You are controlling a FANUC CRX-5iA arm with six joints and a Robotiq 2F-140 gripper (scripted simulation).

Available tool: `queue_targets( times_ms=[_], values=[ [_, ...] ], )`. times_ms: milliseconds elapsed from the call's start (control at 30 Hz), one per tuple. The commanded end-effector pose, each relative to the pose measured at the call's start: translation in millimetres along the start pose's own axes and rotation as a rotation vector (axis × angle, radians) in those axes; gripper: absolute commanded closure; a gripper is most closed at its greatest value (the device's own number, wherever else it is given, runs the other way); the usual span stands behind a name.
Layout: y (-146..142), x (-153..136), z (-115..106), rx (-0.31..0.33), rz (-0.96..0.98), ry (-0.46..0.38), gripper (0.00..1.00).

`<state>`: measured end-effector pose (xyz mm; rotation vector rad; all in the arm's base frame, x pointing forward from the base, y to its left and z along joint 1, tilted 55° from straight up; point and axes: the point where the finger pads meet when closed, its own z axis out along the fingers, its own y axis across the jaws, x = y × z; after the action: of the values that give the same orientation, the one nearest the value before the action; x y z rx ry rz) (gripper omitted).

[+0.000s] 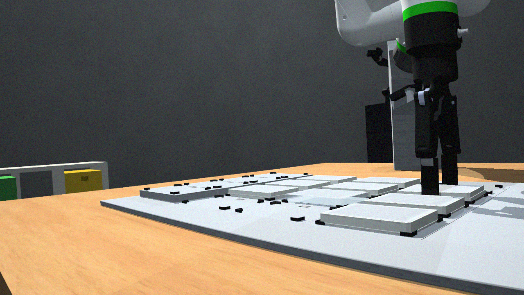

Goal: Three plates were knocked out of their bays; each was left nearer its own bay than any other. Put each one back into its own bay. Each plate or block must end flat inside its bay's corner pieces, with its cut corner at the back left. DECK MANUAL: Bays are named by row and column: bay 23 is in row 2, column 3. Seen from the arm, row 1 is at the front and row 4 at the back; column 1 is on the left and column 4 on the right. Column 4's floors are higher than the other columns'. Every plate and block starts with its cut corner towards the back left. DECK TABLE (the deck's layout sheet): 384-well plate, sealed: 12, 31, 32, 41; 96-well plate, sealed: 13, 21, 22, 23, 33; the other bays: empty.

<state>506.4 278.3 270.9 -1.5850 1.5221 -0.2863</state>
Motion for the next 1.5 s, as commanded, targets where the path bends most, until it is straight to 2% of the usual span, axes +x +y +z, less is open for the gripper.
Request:
queue_targets(
  times_ms=[0, 967, 1000, 1467],
  values=[
    [-0.7, -0.3, -0.3, 0.001, 0.000, -0.001, 0.90],
    [-0.7, -0.2, 1.3, 0.001, 0.000, -0.001, 0.90],
    [-0.7, -0.2, 1.2, 0.001, 0.000, -0.001, 0.30],
    [-0.7, -0.2, 1.2, 0.001, 0.000, -0.001, 0.30]
  ],
)
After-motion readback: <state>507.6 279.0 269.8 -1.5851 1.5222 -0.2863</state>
